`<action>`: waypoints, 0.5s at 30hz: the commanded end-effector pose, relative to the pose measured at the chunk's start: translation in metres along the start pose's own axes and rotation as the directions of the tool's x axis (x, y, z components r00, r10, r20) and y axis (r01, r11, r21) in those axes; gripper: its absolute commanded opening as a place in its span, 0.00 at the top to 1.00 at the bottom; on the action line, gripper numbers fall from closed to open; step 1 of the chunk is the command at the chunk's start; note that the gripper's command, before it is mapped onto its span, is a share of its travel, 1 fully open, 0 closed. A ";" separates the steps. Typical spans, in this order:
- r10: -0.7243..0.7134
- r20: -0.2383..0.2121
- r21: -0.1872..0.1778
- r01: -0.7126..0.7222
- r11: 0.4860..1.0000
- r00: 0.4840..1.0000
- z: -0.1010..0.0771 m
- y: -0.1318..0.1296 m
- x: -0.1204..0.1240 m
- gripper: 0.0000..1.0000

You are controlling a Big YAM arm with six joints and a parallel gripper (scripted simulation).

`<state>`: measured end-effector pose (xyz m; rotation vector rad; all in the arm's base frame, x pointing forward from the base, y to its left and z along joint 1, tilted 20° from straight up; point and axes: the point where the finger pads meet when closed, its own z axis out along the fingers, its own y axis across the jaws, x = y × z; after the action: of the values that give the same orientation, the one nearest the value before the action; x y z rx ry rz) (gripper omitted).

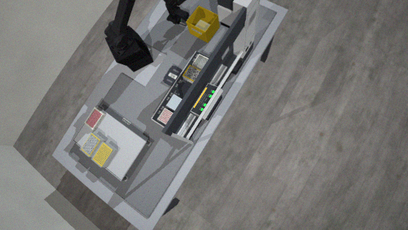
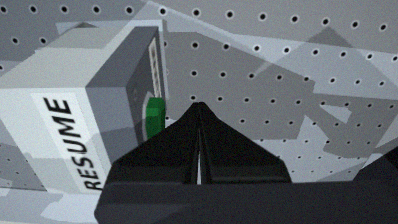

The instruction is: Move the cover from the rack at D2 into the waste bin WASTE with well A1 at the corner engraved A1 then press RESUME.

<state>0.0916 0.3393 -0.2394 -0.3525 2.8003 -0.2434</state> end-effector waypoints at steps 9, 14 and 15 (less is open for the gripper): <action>0.002 -0.005 0.009 -0.002 1.000 1.000 0.003 -0.001 0.005 1.00; 0.002 -0.002 0.001 -0.002 1.000 1.000 0.002 0.007 0.004 1.00; 0.002 -0.002 0.001 -0.002 1.000 1.000 0.002 0.007 0.004 1.00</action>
<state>0.0916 0.3391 -0.2394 -0.3516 2.8005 -0.2445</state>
